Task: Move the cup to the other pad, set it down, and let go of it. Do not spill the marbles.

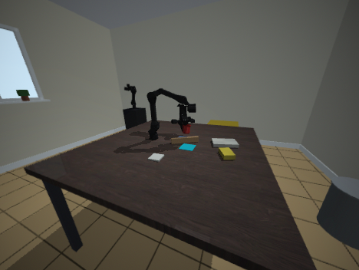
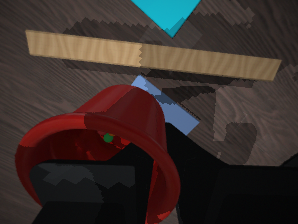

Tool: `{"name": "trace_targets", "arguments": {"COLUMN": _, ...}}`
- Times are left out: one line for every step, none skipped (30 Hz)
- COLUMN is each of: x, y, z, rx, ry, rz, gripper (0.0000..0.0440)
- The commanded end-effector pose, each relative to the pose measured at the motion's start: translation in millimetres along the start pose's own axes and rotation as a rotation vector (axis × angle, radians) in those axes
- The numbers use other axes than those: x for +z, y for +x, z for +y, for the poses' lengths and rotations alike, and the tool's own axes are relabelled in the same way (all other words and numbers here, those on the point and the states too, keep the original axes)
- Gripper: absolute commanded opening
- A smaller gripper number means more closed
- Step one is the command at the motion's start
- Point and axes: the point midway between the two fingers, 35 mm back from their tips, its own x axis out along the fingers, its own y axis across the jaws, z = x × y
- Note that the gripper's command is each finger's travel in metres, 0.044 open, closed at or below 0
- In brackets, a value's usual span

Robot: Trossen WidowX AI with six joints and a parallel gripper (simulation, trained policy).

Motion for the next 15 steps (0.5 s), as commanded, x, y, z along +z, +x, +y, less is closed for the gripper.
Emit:
{"name": "trace_targets", "arguments": {"x": 8.6, "y": -10.1, "z": 2.1, "rx": 0.029, "ry": 0.033, "rz": -0.009, "gripper": 0.0000}}
{"name": "trace_targets", "arguments": {"x": 11.6, "y": -12.3, "z": 2.6, "rx": 0.036, "ry": 0.042, "rz": -0.014, "gripper": 0.0000}}
{"name": "trace_targets", "arguments": {"x": 14.7, "y": -14.2, "z": 3.0, "rx": 0.043, "ry": 0.050, "rz": -0.018, "gripper": 0.0000}}
{"name": "trace_targets", "arguments": {"x": 17.9, "y": -16.0, "z": 3.4, "rx": 0.050, "ry": 0.059, "rz": -0.022, "gripper": 0.0000}}
{"name": "trace_targets", "arguments": {"x": 21.3, "y": -17.6, "z": 3.9, "rx": 0.057, "ry": 0.068, "rz": -0.027, "gripper": 0.0000}}
{"name": "trace_targets", "arguments": {"x": 24.7, "y": -19.1, "z": 4.2, "rx": 0.063, "ry": 0.076, "rz": -0.032, "gripper": 0.0000}}
{"name": "trace_targets", "arguments": {"x": 28.3, "y": -20.5, "z": 4.6, "rx": 0.070, "ry": 0.085, "rz": -0.037, "gripper": 0.0000}}
{"name": "trace_targets", "arguments": {"x": 31.9, "y": -21.8, "z": 4.9, "rx": 0.077, "ry": 0.093, "rz": -0.043, "gripper": 0.0000}}
{"name": "trace_targets", "arguments": {"x": 35.7, "y": -22.9, "z": 5.2, "rx": 0.083, "ry": 0.102, "rz": -0.048, "gripper": 0.0000}}
{"name": "trace_targets", "arguments": {"x": 39.5, "y": -23.7, "z": 5.5, "rx": 0.089, "ry": 0.110, "rz": -0.054, "gripper": 0.0000}}
{"name": "trace_targets", "arguments": {"x": 43.3, "y": -24.4, "z": 5.7, "rx": 0.095, "ry": 0.118, "rz": -0.060, "gripper": 0.0000}}
{"name": "trace_targets", "arguments": {"x": 47.2, "y": -24.9, "z": 5.9, "rx": 0.100, "ry": 0.126, "rz": -0.066, "gripper": 0.0000}}
{"name": "trace_targets", "arguments": {"x": 51.2, "y": -25.2, "z": 6.1, "rx": 0.106, "ry": 0.134, "rz": -0.071, "gripper": 0.0000}}
{"name": "trace_targets", "arguments": {"x": 55.1, "y": -25.3, "z": 6.2, "rx": 0.111, "ry": 0.142, "rz": -0.076, "gripper": 0.0000}}
{"name": "trace_targets", "arguments": {"x": 59.1, "y": -25.3, "z": 6.3, "rx": 0.116, "ry": 0.150, "rz": -0.082, "gripper": 0.0000}}
